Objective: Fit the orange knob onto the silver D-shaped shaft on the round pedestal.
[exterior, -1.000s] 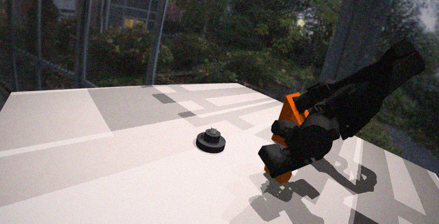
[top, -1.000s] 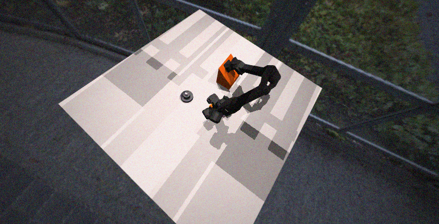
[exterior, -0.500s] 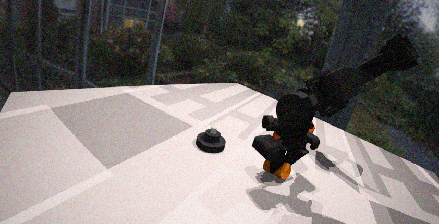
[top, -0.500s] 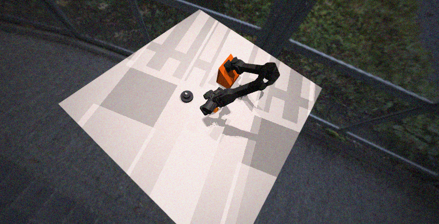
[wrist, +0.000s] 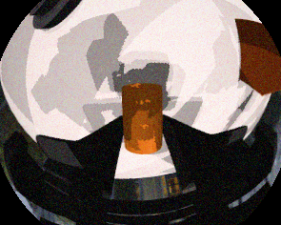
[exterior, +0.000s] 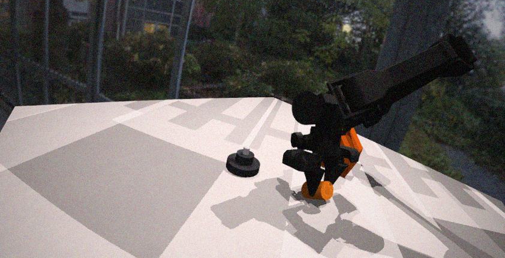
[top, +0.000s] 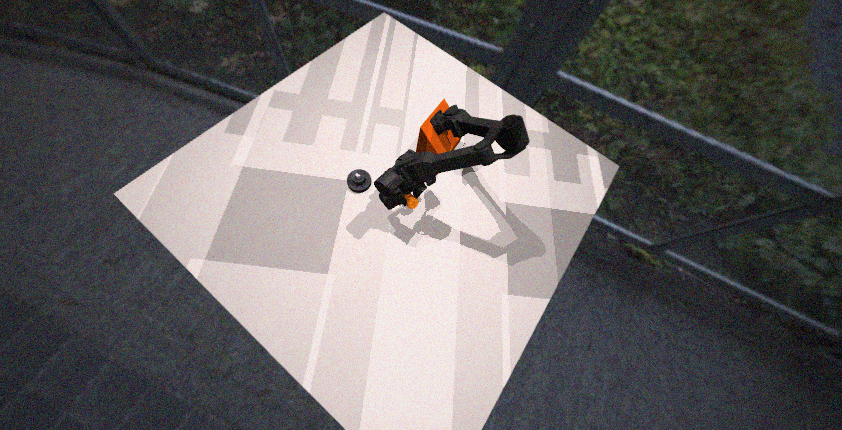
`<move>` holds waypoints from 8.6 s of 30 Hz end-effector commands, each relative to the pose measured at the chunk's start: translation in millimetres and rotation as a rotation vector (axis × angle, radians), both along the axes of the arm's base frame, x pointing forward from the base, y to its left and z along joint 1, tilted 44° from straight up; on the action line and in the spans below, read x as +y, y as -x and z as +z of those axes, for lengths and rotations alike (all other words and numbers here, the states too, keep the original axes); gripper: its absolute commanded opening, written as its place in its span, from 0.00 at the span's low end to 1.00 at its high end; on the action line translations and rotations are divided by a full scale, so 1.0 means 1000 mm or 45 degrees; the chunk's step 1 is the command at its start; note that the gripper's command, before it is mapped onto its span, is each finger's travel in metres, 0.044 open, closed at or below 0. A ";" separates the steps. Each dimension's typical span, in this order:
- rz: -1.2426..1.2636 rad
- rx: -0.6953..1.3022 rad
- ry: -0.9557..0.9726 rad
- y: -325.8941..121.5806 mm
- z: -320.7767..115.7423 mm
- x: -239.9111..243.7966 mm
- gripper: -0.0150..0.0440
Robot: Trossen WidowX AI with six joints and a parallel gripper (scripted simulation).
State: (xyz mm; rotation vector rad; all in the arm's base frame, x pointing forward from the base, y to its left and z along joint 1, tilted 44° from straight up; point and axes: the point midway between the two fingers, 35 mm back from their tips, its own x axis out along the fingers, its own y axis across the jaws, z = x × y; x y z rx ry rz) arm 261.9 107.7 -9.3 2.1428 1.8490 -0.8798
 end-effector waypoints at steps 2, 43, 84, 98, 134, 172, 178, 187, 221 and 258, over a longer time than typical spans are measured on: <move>-0.027 -0.025 -0.104 0.002 -0.003 -0.004 0.56; -0.199 -0.049 -0.711 0.016 -0.027 -0.022 0.56; -0.176 -0.144 -0.666 0.013 -0.028 -0.026 0.83; -0.149 -0.177 -0.634 0.012 -0.020 -0.037 1.00; 0.076 0.071 0.314 0.010 0.044 -0.098 1.00; 0.505 -0.453 0.315 0.010 0.001 -0.057 1.00; 0.505 -0.453 0.316 0.010 -0.007 -0.051 1.00; 0.505 -0.453 0.317 0.010 -0.017 -0.041 1.00; 0.504 -0.453 0.310 0.014 -0.041 -0.017 0.54; 0.488 -0.463 0.317 0.013 0.064 -0.109 0.25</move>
